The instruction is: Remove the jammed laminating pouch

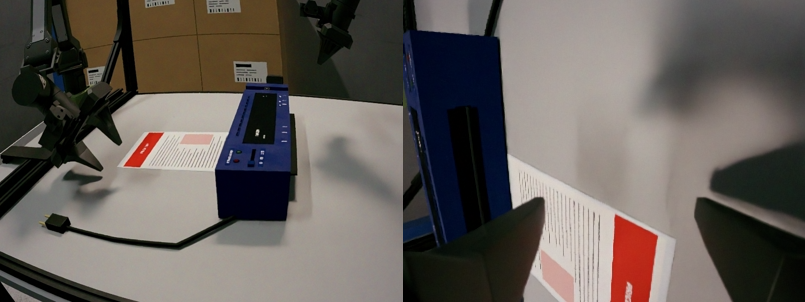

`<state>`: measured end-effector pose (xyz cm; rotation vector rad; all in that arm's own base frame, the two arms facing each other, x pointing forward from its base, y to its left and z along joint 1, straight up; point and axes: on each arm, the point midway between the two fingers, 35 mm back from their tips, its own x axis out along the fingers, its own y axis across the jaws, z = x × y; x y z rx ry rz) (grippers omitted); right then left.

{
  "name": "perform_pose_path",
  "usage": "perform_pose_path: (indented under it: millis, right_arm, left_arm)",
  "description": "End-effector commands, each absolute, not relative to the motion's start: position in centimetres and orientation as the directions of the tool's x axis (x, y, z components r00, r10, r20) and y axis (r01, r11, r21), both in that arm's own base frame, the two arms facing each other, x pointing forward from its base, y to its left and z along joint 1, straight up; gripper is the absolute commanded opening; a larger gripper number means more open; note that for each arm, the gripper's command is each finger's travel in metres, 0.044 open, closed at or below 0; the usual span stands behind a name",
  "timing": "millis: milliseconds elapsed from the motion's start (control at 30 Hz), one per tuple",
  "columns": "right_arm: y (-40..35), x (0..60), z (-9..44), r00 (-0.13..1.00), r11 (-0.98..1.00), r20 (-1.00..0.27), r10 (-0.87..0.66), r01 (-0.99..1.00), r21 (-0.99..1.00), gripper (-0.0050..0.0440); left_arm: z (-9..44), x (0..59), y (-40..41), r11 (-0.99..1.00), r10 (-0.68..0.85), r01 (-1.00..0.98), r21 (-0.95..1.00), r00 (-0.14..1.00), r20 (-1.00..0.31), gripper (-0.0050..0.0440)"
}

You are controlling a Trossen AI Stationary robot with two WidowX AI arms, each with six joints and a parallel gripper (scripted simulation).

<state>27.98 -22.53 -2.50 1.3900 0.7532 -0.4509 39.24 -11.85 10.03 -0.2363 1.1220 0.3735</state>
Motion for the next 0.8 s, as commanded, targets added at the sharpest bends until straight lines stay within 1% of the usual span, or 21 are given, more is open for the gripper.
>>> perform_pose_path:
  millis: [0, 167, 200, 667, 733, 767]
  right_arm:
    - [-24.0, 28.4, -2.0, 0.701, 0.165, -0.7, 0.138, 0.68, 0.714, 0.0347]
    - [-24.8, 28.5, -2.1, 0.7, 0.165, -0.701, 0.141, 0.681, 0.713, 0.0347]
    - [-23.9, 28.5, -1.3, 0.703, 0.167, -0.699, 0.129, 0.679, 0.714, 0.0347]
    - [-23.7, 30.0, 4.0, 0.702, 0.167, -0.7, 0.133, 0.68, 0.714, 0.0347]
    - [-23.7, 30.0, 4.0, 0.702, 0.167, -0.7, 0.133, 0.68, 0.714, 0.0347]
    - [-23.6, 29.6, 2.8, 0.702, 0.164, -0.698, 0.139, 0.679, 0.716, 0.0347]
  left_arm:
    - [11.1, 39.5, -12.0, 0.913, 0.161, -0.406, -0.02, 0.407, -0.899, -0.005]
    - [11.1, 39.5, -12.0, 0.913, 0.161, -0.406, -0.02, 0.407, -0.899, -0.005]
    - [11.1, 39.5, -12.0, 0.913, 0.161, -0.406, -0.02, 0.407, -0.899, -0.005]
    - [11.1, 39.5, -12.0, 0.913, 0.161, -0.406, -0.02, 0.407, -0.899, -0.005]
    - [11.1, 39.5, -12.0, 0.913, 0.161, -0.406, -0.02, 0.407, -0.899, -0.005]
    - [11.1, 39.5, -12.0, 0.913, 0.161, -0.406, -0.02, 0.407, -0.899, -0.005]
